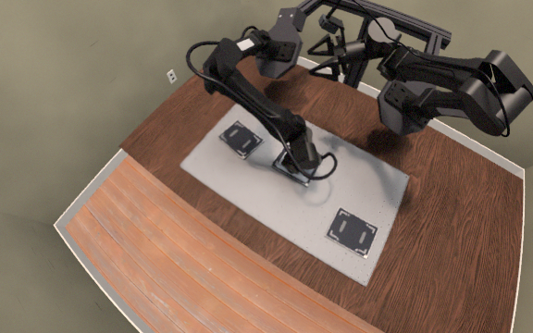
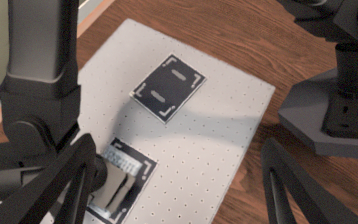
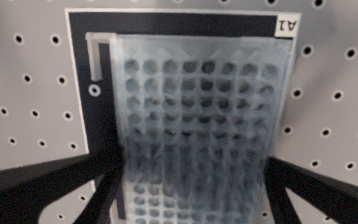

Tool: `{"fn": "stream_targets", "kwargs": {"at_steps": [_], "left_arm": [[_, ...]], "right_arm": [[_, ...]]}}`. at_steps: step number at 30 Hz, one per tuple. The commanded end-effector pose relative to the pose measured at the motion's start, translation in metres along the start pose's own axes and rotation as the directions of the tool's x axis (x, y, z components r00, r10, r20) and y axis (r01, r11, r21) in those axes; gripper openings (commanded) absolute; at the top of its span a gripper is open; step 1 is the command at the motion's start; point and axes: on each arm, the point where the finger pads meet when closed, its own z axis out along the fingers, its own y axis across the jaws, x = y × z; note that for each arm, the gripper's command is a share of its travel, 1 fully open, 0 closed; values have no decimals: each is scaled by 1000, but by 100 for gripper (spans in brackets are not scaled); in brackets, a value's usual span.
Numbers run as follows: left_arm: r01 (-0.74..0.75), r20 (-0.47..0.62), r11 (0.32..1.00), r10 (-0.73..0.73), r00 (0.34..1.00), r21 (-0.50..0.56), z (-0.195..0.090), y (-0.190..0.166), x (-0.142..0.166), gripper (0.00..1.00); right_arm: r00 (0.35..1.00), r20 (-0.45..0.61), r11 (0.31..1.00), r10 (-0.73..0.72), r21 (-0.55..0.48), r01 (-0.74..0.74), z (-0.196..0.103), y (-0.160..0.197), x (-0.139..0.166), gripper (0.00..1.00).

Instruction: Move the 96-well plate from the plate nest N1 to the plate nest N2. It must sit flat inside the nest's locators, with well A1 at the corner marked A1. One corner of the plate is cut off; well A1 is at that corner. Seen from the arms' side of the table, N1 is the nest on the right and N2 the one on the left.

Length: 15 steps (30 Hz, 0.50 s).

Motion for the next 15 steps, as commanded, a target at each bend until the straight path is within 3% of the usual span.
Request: {"fn": "stream_targets", "kwargs": {"at_steps": [1,15], "left_arm": [[8,21,1000,-8,1000,4,-3,-2,-6,100],[8,21,1000,-8,1000,4,-3,-2,-6,100]], "right_arm": [[1000,-8,1000,-10,-25,10,-2,-2,-3,78],[1000,-6,1000,-12,-24,12,-3,-2,-3,78]]}}
